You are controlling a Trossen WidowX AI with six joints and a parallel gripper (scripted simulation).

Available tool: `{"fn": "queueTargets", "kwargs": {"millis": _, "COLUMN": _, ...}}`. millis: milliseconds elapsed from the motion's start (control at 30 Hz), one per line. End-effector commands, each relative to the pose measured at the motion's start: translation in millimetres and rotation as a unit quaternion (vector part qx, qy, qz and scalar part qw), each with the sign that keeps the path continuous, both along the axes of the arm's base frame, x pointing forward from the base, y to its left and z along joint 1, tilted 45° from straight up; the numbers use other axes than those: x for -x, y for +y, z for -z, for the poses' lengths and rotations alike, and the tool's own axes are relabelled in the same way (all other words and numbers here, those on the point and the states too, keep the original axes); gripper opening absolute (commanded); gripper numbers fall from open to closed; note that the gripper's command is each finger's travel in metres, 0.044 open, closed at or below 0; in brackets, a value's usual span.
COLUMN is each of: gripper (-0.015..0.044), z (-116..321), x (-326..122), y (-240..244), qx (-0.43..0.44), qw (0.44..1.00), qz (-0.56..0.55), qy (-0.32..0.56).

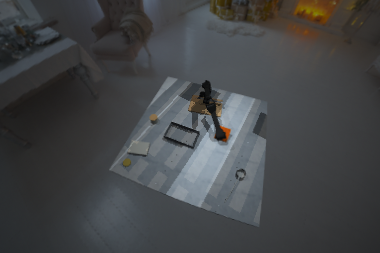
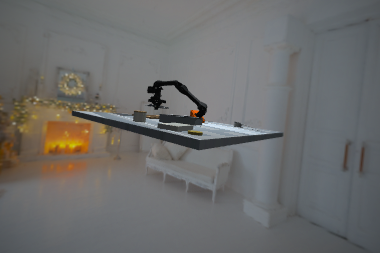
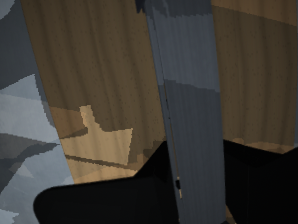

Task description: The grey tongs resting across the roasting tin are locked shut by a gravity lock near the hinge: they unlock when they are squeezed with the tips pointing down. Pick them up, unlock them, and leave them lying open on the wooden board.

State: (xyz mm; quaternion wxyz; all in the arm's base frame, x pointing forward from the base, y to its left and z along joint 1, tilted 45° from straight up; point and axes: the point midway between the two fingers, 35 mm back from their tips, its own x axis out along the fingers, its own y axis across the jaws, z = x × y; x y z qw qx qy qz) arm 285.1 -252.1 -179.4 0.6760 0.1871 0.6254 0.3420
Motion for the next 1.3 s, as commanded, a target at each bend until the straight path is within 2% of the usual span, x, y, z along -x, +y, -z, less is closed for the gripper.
{"fn": "queueTargets", "kwargs": {"millis": 0, "gripper": -0.015, "z": 0, "x": 1, "y": -4, "qx": 0.007, "qw": 1.0, "qz": 0.001, "qy": 0.005}}
{"fn": "queueTargets", "kwargs": {"millis": 1000, "gripper": -0.015, "z": 24, "x": 2, "y": 20, "qx": 0.006, "qw": 1.0, "qz": 0.001, "qy": 0.005}}
{"fn": "queueTargets", "kwargs": {"millis": 1267, "gripper": 0.006, "z": 24, "x": 2, "y": 19, "qx": 0.006, "qw": 1.0, "qz": -0.002, "qy": 0.004}}
